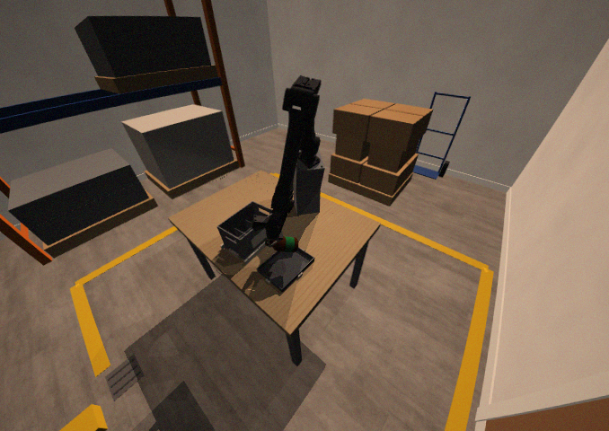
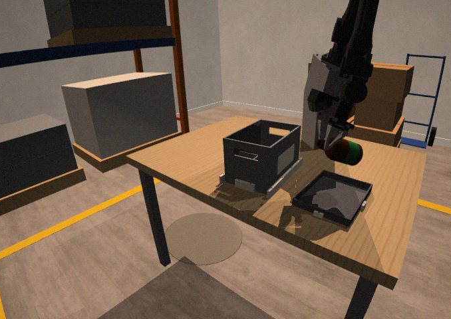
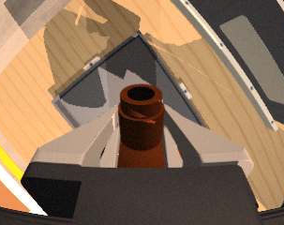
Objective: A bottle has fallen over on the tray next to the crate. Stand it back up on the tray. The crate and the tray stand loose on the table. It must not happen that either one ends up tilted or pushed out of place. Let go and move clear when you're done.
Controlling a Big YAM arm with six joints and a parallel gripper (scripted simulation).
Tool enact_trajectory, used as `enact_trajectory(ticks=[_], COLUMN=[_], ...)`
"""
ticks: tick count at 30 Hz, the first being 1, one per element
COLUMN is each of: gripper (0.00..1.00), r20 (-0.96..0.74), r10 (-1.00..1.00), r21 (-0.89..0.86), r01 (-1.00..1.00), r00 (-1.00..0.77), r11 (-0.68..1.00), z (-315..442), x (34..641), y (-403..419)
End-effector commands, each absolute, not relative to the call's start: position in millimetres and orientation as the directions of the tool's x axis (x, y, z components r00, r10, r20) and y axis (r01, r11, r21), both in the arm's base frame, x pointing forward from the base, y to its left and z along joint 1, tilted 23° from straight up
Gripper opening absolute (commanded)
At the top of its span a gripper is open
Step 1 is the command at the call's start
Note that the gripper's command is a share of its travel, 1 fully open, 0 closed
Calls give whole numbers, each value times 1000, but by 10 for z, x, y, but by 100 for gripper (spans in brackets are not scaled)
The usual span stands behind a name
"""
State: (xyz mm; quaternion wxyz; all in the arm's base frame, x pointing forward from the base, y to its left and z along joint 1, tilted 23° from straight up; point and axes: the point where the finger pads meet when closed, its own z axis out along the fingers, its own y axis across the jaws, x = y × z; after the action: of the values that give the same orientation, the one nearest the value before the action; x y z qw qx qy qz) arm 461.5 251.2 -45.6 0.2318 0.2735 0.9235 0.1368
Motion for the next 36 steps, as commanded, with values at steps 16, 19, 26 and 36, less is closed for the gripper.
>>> enact_trajectory(ticks=[16,19,26,36], gripper=[0,0,0,0], r20=[-440,-452,-468,-474], r10=[583,583,584,585], r21=[405,400,398,408], r01=[428,430,432,424], r00=[-683,-676,-663,-659], r11=[808,809,809,809], z=[-382,-417,-436,-385], x=[4594,4581,4581,4622], y=[2610,2602,2604,2636])
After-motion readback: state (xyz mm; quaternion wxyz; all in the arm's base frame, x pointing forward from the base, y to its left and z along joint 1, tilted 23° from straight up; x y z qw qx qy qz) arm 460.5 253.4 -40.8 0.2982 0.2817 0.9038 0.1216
